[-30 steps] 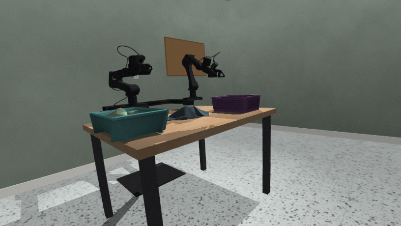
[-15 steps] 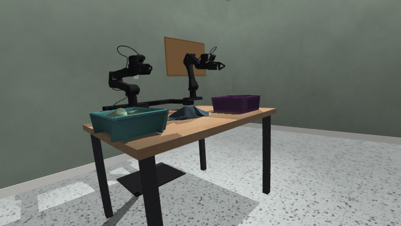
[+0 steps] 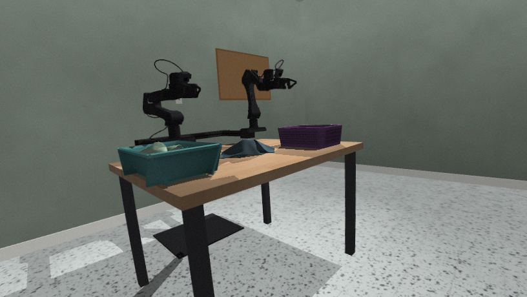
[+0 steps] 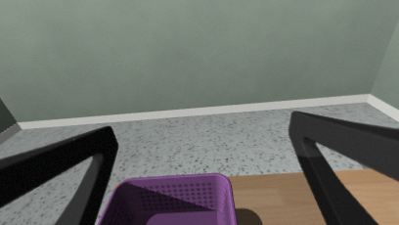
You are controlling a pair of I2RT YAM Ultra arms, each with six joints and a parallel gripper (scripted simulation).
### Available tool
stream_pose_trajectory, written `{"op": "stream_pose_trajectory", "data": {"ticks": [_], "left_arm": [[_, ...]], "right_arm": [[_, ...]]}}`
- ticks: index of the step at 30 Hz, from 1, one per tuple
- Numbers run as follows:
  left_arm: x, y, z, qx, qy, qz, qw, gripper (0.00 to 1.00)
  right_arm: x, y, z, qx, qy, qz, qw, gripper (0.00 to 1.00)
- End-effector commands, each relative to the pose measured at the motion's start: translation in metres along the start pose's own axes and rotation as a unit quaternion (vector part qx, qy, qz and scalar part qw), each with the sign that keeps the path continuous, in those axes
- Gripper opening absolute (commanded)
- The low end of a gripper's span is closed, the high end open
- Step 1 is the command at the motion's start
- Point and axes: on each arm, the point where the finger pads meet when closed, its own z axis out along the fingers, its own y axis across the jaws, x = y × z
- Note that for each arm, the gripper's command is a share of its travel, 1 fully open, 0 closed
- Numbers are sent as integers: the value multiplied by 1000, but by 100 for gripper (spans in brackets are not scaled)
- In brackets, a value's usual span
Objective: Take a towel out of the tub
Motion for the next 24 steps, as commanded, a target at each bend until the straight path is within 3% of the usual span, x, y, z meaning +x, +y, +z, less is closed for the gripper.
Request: {"op": "stream_pose_trajectory", "data": {"ticks": [1, 13, 24], "left_arm": [[-10, -2, 0, 2, -12, -3, 1000, 100], [-10, -2, 0, 2, -12, -3, 1000, 100], [-10, -2, 0, 2, -12, -3, 1000, 100]], "right_arm": [[-29, -3, 8, 4, -26, 3, 1000, 46], [-72, -5, 78, 4, -27, 3, 1000, 46], [-79, -5, 77, 5, -37, 4, 999, 46]]}}
